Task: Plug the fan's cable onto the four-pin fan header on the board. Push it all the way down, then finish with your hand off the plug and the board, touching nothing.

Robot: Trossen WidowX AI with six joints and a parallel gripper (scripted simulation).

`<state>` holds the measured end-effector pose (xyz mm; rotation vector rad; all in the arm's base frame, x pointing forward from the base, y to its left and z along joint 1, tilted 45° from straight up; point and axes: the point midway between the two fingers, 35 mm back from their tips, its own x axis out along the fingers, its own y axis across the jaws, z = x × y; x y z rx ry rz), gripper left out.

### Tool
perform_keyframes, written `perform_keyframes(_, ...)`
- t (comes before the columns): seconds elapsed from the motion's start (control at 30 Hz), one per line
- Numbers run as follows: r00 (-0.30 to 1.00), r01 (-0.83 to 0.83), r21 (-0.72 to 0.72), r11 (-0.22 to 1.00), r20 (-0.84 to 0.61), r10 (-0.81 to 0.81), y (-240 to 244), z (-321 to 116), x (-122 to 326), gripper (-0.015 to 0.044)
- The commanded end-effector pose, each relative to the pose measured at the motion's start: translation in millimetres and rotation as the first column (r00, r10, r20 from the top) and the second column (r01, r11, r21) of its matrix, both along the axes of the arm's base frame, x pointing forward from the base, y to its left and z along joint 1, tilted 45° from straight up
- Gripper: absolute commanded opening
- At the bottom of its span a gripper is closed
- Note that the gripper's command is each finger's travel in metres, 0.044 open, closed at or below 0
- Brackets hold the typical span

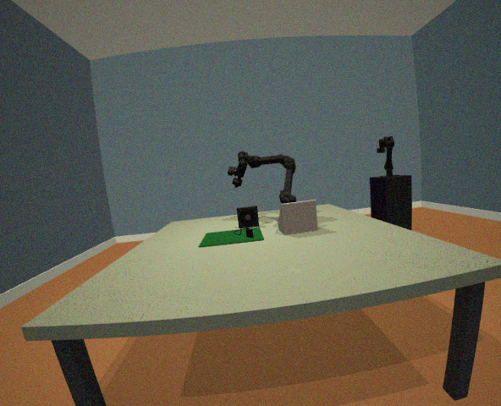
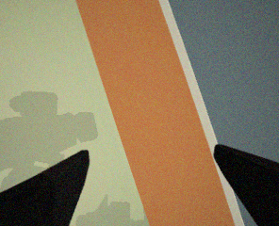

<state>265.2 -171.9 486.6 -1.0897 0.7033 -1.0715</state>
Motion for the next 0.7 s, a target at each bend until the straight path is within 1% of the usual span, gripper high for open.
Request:
perform_keyframes(0.0,0.976,-0.123,0.046,0.991,-0.176,0.129,23.9,-48.6,51.7,0.044)
perform_keyframes(0.1,0.931,-0.21,0.09,0.974,-0.286,0.227,49.1,-83.9,81.2,0.044)
perform_keyframes(0.23,0.879,-0.27,0.127,0.955,-0.373,0.298,70.4,-111.6,99.4,0.044)
perform_keyframes(0.3,0.828,-0.31,0.153,0.938,-0.441,0.345,86.4,-131.6,110.3,0.044)
perform_keyframes(0.47,0.607,-0.413,0.251,0.876,-0.641,0.47,142.5,-199.1,131.1,0.044)
perform_keyframes(0.6,0.388,-0.46,0.332,0.824,-0.759,0.523,186.9,-251.7,130.9,0.044)
perform_keyframes(0.67,0.258,-0.472,0.375,0.798,-0.807,0.531,209.7,-279.0,124.9,0.044)
